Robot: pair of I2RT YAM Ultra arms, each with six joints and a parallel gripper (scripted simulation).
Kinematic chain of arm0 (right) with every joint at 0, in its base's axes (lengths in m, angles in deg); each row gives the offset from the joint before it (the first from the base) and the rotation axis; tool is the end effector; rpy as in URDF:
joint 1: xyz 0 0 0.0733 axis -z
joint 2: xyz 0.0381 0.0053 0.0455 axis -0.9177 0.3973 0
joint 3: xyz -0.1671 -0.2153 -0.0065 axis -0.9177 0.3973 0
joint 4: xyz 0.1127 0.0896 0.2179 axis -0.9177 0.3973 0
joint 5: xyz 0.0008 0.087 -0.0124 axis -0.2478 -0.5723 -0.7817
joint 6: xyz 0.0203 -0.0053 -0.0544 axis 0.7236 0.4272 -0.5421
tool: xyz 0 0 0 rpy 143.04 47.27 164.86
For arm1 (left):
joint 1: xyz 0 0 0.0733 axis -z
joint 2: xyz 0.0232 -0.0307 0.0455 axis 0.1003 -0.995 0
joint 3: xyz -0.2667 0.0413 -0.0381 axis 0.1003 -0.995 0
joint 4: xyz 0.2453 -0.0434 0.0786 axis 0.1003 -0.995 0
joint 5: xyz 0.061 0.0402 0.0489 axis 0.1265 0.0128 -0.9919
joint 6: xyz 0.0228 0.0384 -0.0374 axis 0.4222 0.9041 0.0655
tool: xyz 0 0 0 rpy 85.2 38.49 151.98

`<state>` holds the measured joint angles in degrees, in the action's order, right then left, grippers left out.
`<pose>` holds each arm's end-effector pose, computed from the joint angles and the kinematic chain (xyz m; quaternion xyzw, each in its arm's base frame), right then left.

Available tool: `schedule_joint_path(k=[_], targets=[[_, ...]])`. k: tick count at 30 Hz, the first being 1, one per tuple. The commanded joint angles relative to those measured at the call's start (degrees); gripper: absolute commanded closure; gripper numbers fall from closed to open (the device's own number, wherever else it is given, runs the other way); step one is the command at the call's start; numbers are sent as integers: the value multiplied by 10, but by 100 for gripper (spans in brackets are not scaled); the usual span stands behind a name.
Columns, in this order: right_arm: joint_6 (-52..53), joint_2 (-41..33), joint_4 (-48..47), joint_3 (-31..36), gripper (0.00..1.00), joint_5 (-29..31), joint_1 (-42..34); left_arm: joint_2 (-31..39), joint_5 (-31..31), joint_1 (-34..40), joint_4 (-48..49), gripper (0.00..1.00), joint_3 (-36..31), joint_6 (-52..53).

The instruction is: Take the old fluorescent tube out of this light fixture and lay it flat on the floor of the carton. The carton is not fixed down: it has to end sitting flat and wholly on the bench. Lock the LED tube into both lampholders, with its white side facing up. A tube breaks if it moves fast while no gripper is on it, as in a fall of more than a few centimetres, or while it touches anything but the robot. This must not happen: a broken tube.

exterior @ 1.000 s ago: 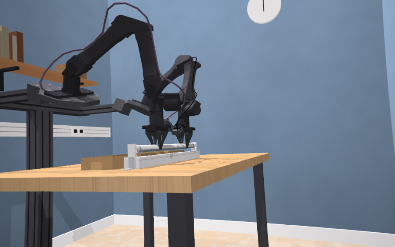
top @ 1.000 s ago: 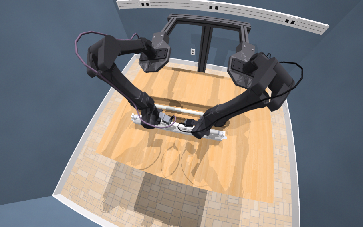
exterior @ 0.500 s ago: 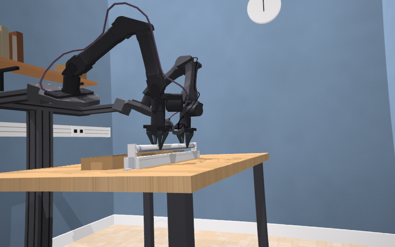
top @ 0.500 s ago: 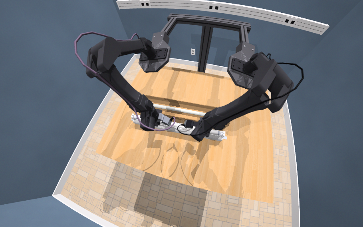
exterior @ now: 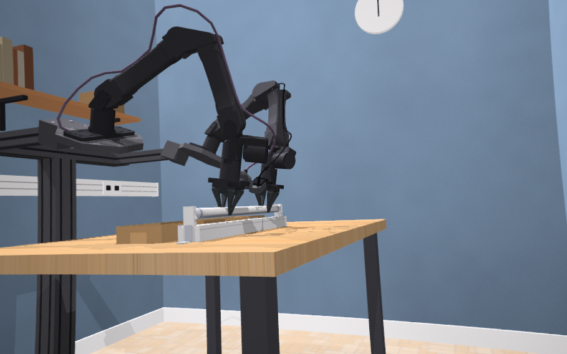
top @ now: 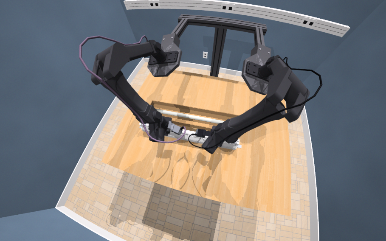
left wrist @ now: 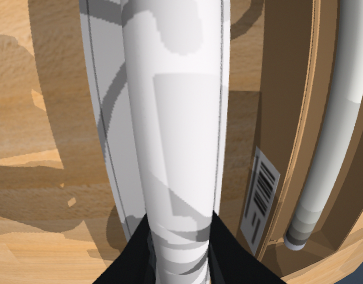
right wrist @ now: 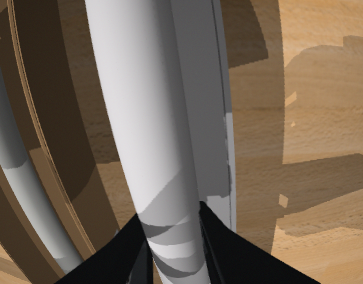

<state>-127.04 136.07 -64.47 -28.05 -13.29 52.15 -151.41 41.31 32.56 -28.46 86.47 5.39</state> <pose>0.3789 0.0864 0.0088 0.6969 -0.6997 0.1565 0.0148 0.3732 -0.1731 -0.0167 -0.6938 -0.7027 -0.1566 0.0159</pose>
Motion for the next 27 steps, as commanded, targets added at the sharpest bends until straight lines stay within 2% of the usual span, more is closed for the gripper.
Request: schedule_joint_path(k=[1, 11, 14, 15, 27], targets=[[8, 11, 52, -32, 89, -10, 5, -10, 19, -7, -50, 89, 31, -8], [17, 44, 149, -109, 89, -23, 11, -41, 44, -17, -142, 89, 108, -11], [15, 45, 123, -112, 89, -17, 6, -44, 38, -17, -119, 89, 111, -10], [18, 52, 167, -127, 89, -26, 12, -50, 49, -19, -159, 89, 126, -9], [25, 94, 266, -216, 89, -40, 19, -92, 77, -30, -255, 89, 217, -9]])
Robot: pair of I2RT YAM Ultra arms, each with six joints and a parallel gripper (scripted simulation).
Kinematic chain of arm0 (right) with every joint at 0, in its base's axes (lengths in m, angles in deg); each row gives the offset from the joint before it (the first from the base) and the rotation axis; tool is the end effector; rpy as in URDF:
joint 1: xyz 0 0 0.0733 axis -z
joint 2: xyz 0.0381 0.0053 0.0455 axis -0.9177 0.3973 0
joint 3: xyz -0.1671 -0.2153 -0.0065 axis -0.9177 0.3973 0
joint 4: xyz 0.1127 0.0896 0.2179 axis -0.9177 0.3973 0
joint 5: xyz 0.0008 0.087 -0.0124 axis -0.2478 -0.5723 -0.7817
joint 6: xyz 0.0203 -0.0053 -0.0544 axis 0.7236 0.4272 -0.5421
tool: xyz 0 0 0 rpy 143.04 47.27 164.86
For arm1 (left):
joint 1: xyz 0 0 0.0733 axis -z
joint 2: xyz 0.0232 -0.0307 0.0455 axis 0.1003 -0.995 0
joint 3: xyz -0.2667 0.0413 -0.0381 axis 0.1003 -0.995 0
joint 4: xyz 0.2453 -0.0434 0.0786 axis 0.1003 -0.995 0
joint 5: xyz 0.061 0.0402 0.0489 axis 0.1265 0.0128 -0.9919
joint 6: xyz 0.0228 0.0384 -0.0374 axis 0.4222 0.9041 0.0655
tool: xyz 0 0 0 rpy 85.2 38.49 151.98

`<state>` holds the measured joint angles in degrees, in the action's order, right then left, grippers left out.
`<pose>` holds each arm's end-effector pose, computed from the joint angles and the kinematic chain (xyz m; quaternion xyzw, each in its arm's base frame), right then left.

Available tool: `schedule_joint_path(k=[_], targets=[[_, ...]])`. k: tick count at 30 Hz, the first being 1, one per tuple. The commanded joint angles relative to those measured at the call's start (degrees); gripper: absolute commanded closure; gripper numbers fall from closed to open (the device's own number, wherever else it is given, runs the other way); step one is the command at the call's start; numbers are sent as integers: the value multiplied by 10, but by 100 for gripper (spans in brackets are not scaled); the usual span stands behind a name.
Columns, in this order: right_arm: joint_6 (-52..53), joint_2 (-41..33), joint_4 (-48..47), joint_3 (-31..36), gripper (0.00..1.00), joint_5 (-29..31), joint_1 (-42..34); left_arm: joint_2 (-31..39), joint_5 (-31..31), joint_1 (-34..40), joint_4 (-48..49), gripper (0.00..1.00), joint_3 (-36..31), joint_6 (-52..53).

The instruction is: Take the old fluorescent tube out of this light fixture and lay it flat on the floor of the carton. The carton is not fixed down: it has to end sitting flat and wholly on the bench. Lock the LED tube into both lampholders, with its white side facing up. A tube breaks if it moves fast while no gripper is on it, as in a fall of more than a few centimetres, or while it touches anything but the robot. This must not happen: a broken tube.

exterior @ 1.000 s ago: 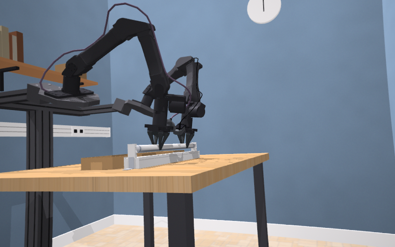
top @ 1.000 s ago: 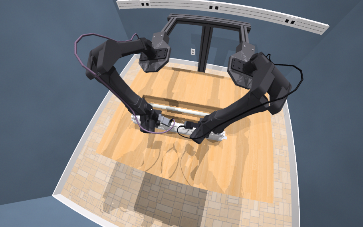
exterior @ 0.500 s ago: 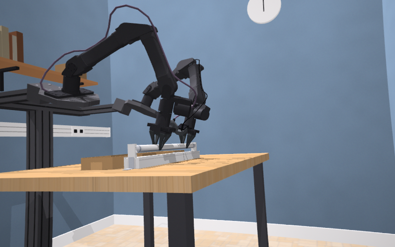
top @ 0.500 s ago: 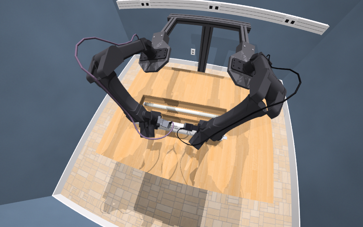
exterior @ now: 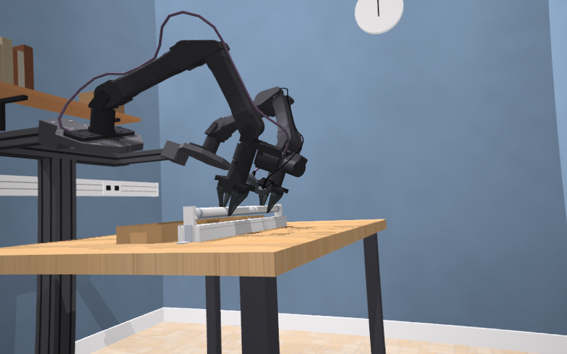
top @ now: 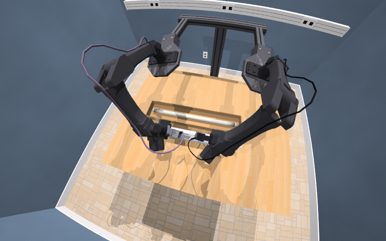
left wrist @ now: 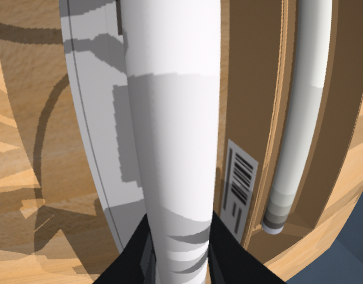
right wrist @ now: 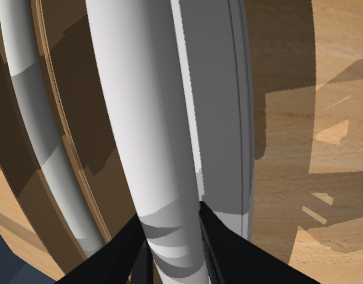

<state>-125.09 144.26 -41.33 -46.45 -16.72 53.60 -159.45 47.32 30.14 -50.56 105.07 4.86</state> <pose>0.4102 0.0860 0.0120 0.6901 -0.7136 0.0741 0.0951 0.4044 -0.1728 -0.0133 -0.6877 -0.7158 -0.0744 0.0958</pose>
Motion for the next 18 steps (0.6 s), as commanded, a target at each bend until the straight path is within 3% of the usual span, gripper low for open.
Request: schedule_joint_path(k=[1, 4, 6, 18], targets=[[6, 17, 46, -42, 89, -7, 5, -17, 20, -7, -45, 89, 41, -3], [5, 18, 19, -44, 89, 1, 2, -19, 13, -7, -20, 89, 45, -3], [8, 32, 77, -71, 89, -13, 8, -32, 27, -12, -75, 89, 73, 1], [12, 82, 156, -167, 89, -24, 14, -86, 47, -18, -158, 89, 178, 8]])
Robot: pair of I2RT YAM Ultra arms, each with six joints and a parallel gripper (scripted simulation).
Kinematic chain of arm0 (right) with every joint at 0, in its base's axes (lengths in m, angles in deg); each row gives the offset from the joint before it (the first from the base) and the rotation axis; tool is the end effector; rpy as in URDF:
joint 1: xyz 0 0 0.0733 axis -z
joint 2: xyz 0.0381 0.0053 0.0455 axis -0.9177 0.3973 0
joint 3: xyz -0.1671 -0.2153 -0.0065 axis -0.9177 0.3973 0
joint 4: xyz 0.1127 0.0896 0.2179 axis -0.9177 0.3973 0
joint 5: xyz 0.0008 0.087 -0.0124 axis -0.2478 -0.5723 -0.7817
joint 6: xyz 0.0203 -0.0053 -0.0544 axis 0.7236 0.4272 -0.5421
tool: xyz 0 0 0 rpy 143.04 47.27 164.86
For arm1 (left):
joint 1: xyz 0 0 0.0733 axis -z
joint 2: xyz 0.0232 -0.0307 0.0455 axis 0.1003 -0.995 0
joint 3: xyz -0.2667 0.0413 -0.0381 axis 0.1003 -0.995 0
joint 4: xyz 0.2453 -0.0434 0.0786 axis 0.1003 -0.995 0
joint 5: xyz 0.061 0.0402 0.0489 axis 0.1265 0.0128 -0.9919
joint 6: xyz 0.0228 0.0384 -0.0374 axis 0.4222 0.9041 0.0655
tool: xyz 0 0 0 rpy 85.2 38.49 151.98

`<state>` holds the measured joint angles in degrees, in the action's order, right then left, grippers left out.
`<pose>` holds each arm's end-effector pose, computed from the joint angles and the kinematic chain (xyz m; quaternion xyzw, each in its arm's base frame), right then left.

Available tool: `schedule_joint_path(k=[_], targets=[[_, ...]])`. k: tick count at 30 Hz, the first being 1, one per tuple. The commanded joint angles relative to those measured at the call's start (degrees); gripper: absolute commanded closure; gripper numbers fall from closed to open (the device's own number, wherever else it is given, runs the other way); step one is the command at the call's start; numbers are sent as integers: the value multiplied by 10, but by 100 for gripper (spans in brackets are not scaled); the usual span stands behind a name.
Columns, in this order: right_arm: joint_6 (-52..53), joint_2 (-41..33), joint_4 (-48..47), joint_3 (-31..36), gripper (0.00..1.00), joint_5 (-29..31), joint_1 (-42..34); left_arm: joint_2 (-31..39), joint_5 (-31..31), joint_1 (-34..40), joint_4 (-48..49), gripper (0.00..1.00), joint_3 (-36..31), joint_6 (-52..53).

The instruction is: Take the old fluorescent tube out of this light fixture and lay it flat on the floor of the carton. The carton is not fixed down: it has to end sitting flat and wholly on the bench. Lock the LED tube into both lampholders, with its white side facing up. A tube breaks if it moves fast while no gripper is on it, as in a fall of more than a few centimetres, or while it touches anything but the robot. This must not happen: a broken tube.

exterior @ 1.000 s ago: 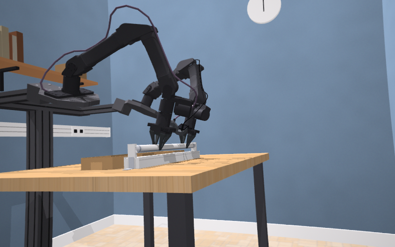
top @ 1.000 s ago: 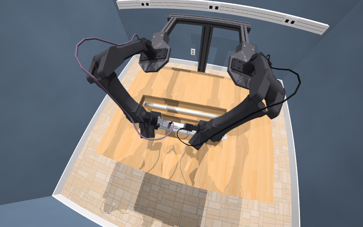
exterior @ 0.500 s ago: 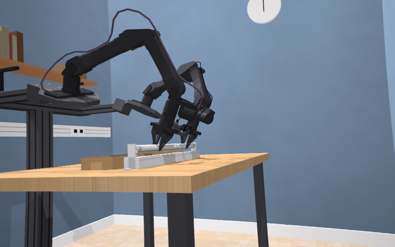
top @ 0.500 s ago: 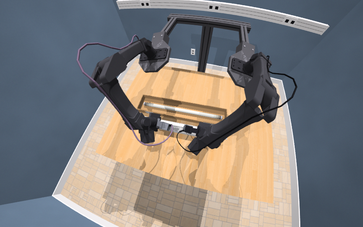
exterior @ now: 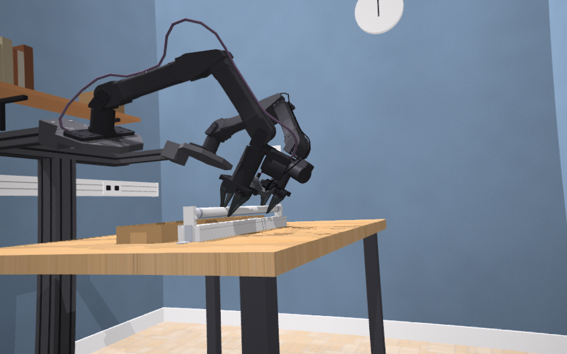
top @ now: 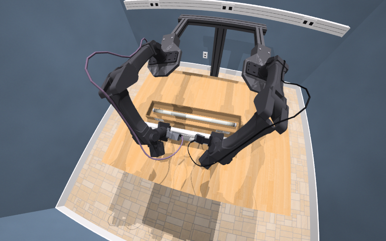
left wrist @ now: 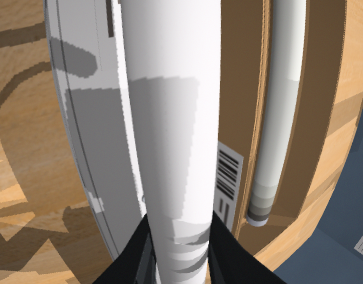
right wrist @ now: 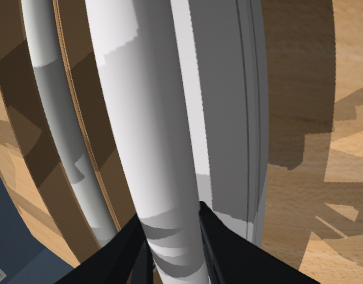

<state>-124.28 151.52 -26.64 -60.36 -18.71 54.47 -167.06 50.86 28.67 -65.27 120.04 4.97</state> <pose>0.4304 0.0853 0.0104 0.6813 -0.7169 0.0231 0.1459 0.4245 -0.1718 -0.0154 -0.6785 -0.7195 -0.0220 0.1463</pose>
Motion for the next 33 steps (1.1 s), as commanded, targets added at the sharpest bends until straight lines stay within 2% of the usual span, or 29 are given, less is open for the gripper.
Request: schedule_joint_path(k=[1, 23, 27, 28, 33], targets=[[-1, 7, -10, -28, 89, 6, 1, -11, 8, 3, 8, 89, 30, 7], [4, 34, 37, -76, 89, -6, 5, -37, 23, -8, -35, 89, 82, 9], [3, 18, 29, -78, 89, -3, 1, -39, 23, -1, -29, 89, 84, 9], [3, 16, 29, -80, 89, -3, 2, -40, 22, -1, -30, 51, 86, 9], [3, 16, 29, -81, 89, -3, 2, -43, 22, -1, -30, 51, 86, 9]])
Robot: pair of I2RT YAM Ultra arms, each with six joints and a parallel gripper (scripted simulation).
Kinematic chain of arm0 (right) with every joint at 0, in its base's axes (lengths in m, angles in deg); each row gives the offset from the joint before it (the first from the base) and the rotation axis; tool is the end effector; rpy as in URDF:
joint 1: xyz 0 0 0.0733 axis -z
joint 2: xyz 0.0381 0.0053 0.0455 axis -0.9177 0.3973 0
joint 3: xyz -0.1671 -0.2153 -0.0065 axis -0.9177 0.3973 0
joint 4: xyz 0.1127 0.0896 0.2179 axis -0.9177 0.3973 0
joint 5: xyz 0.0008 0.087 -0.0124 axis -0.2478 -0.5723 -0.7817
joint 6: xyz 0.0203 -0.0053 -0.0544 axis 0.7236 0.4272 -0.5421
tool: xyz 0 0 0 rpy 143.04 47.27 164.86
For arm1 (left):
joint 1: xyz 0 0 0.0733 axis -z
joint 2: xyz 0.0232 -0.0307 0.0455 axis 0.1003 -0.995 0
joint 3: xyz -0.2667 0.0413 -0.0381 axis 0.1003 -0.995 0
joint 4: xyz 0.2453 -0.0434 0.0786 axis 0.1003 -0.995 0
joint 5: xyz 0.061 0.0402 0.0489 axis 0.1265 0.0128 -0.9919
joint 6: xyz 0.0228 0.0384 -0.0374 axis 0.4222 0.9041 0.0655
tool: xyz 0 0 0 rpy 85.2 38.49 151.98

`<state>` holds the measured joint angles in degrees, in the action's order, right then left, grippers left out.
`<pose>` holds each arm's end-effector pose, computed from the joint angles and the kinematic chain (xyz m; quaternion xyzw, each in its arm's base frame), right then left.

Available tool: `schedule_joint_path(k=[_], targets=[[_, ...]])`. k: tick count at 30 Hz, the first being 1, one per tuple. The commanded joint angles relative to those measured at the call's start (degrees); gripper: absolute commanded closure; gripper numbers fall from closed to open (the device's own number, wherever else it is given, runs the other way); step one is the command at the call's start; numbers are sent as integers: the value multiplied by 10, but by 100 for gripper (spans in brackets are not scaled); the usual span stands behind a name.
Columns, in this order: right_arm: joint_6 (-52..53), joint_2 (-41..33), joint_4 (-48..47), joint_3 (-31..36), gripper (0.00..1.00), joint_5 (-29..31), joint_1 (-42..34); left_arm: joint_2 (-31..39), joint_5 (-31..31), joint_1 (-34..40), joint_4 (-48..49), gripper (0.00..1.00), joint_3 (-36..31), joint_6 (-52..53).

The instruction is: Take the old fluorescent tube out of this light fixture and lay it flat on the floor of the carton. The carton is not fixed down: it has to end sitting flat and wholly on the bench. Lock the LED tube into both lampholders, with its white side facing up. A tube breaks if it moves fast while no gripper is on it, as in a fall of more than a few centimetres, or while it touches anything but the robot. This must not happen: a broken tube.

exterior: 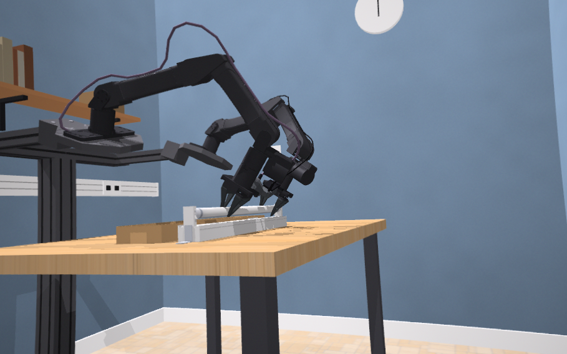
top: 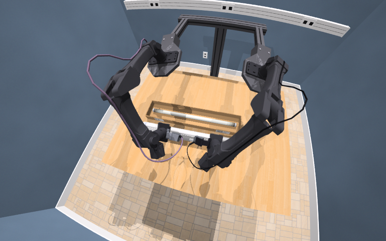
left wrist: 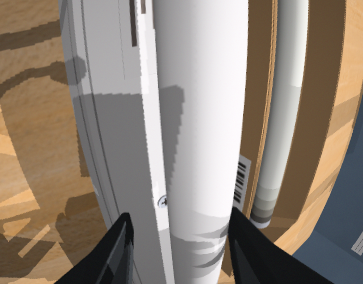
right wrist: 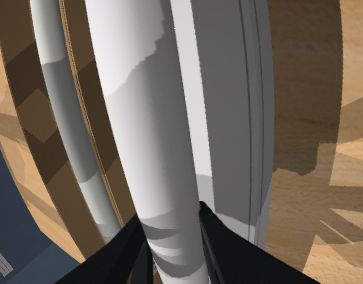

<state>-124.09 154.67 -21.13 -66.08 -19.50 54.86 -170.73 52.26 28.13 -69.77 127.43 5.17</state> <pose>0.4377 0.0843 0.0088 0.6770 -0.7174 0.0037 0.1641 0.4363 -0.1731 -0.0165 -0.6754 -0.7222 -0.0073 0.1486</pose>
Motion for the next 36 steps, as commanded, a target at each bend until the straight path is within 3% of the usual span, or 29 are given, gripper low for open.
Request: schedule_joint_path(k=[1, 11, 12, 29, 30, 36], targets=[[1, -15, -26, -23, 89, 5, -2, -7, 9, 4, 16, 51, 13, 7], [1, -15, -26, -23, 89, 5, -2, -7, 9, 4, 16, 51, 16, 7], [1, -15, -26, -23, 51, 5, -2, -7, 9, 4, 16, 51, 16, 7], [0, -13, -27, -26, 51, -2, -2, -7, 9, 4, 16, 51, 16, 7], [6, -28, 16, -32, 51, -3, -10, 22, 9, 12, -27, 51, 23, -6], [10, -30, 39, -59, 51, -4, -14, 4, 10, 15, -52, 51, 58, -2]])
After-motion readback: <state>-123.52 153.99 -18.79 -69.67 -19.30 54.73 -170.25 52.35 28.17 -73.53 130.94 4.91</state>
